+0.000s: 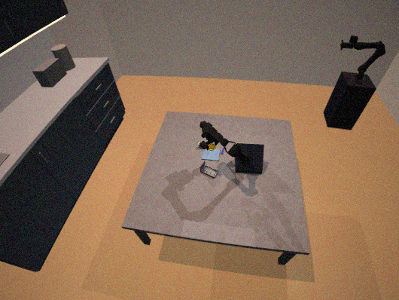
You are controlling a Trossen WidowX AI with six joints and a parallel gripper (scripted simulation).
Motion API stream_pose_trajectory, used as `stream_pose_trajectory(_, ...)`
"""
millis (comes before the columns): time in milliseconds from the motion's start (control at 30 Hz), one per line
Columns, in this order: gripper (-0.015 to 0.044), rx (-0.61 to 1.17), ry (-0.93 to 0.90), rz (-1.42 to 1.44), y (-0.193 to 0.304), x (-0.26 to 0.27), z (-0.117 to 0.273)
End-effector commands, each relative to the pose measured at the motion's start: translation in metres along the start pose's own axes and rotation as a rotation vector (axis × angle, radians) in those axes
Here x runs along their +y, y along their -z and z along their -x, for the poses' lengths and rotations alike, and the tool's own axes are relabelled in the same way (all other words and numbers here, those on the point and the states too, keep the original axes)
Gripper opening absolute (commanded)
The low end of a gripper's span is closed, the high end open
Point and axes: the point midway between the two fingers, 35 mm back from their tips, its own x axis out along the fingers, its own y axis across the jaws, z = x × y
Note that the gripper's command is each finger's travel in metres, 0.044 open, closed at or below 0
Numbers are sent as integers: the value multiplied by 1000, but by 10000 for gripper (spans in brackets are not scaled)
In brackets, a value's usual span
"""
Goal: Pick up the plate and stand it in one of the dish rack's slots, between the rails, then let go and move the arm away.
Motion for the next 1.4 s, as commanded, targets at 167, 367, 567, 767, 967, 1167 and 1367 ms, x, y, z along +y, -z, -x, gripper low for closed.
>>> stream_pose_trajectory(167,0,-3,-7,-291,37,19,2)
stream_pose_trajectory(367,0,-2,-10,-498,64,29,0)
stream_pose_trajectory(567,0,0,-12,-704,91,36,-2)
stream_pose_trajectory(767,0,5,-14,-910,117,40,-6)
stream_pose_trajectory(967,0,11,-15,-1115,143,42,-10)
stream_pose_trajectory(1167,0,13,-15,-1166,150,42,-11)
stream_pose_trajectory(1367,0,-34,37,-1129,150,37,-21)
